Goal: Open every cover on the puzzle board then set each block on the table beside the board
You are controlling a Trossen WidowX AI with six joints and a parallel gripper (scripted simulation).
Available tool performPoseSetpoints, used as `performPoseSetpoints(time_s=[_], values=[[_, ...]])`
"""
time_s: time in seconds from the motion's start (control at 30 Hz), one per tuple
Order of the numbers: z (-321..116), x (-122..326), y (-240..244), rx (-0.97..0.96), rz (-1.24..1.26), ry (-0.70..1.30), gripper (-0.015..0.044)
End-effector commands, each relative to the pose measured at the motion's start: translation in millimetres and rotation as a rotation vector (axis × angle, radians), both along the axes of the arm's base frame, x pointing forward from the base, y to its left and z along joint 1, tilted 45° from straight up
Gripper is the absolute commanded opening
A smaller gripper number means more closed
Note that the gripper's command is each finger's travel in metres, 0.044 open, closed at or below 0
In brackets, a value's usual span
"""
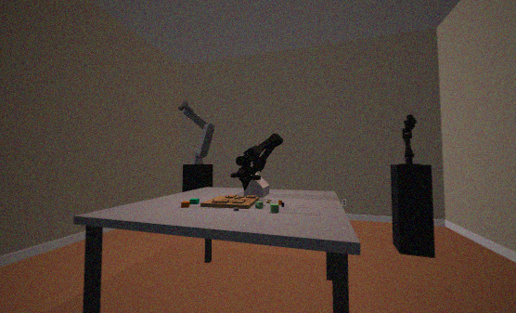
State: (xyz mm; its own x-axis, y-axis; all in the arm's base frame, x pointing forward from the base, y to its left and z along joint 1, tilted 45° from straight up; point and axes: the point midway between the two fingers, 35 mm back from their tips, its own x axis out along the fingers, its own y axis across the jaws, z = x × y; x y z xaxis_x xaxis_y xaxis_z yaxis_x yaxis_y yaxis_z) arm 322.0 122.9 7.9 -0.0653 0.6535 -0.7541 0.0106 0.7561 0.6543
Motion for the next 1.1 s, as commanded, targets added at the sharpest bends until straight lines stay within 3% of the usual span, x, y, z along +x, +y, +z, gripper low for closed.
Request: performPoseSetpoints(time_s=[0.0, 0.83, 1.07], values=[[-10.1, 12.5, -11.6, 0.003, -0.062, 0.048, 0.0], [-111.8, 50.2, -104.7, 0.012, -0.455, 0.411, 0.0], [-121.1, 53.1, -110.0, 0.014, -0.478, 0.43, 0.0]])
